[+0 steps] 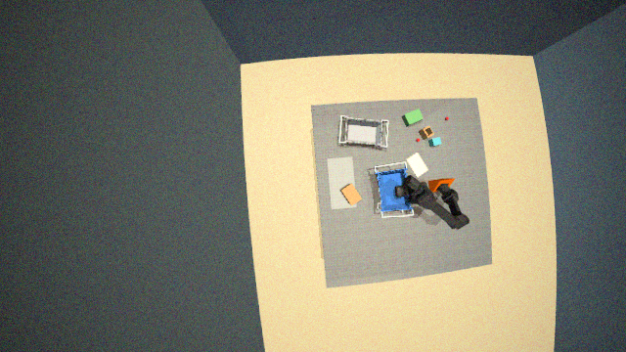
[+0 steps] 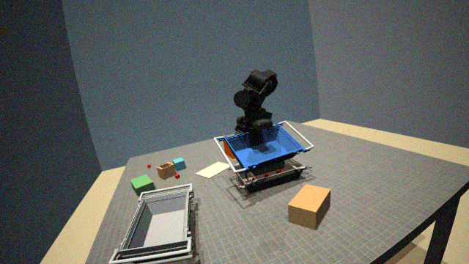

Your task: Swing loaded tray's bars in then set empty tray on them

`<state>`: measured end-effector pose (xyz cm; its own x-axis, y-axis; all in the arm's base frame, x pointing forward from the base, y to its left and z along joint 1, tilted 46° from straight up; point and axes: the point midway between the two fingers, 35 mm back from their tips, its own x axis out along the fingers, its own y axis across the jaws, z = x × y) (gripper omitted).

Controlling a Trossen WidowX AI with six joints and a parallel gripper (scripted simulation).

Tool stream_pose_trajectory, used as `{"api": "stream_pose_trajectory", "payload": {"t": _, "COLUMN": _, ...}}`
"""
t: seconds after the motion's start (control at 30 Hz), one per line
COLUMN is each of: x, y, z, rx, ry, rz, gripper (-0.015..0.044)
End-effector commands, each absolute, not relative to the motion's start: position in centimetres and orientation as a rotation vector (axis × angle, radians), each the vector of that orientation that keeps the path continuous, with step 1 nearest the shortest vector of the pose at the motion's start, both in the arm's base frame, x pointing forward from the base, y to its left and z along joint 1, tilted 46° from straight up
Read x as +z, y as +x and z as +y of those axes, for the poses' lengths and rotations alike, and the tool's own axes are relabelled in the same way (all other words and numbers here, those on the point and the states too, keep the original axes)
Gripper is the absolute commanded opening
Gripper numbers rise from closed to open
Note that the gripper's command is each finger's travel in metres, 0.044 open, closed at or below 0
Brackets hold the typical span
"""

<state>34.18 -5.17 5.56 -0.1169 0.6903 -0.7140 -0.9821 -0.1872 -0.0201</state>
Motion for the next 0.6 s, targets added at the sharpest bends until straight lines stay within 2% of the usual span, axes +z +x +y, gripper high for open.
{"api": "stream_pose_trajectory", "payload": {"t": 0.0, "x": 5.4, "y": 34.3, "z": -5.1, "rx": 1.619, "ry": -0.688, "rz": 0.569, "gripper": 0.0}}
{"api": "stream_pose_trajectory", "payload": {"t": 0.57, "x": 3.9, "y": 33.7, "z": -3.4, "rx": 1.597, "ry": -0.597, "rz": 0.644, "gripper": 0.0}}
